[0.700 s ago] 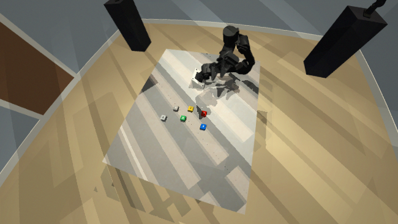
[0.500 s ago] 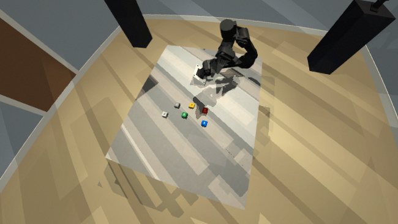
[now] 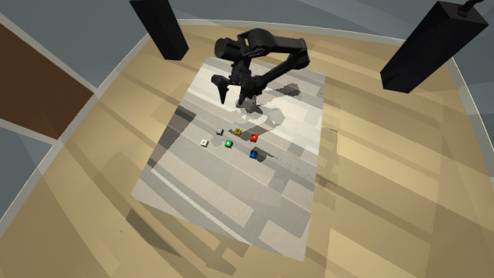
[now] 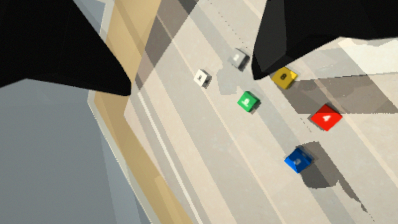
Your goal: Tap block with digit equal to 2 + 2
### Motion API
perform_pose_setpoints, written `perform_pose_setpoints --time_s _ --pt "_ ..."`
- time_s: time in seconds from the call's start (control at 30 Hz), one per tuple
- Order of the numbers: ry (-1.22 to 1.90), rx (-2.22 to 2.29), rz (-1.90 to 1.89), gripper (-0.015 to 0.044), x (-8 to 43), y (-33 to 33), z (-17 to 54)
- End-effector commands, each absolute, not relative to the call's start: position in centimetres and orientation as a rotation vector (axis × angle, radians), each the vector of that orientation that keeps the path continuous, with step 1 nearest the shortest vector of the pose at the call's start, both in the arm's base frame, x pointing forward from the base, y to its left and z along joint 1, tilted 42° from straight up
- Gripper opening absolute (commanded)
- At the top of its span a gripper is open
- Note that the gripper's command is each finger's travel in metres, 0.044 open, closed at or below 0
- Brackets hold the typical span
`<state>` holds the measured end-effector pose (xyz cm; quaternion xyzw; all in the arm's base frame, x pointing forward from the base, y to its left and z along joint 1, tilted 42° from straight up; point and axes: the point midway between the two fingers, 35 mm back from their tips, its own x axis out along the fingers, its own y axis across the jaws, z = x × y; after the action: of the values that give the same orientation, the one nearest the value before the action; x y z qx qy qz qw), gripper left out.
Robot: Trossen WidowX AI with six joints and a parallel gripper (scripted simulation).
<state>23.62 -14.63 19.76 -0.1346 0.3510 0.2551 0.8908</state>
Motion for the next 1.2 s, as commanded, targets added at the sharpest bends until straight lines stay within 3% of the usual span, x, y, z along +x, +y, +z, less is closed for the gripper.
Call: perform_pose_setpoints --time_s 0.0,0.47,1.17 --pt "0.863 -0.081 0.556 0.0400 24.9 -15.6 16.4" --pt "1.476 0.563 0.549 0.0400 27.5 -15.2 1.0" --pt "1.484 0.569 0.547 0.0400 27.5 -15.2 0.8"
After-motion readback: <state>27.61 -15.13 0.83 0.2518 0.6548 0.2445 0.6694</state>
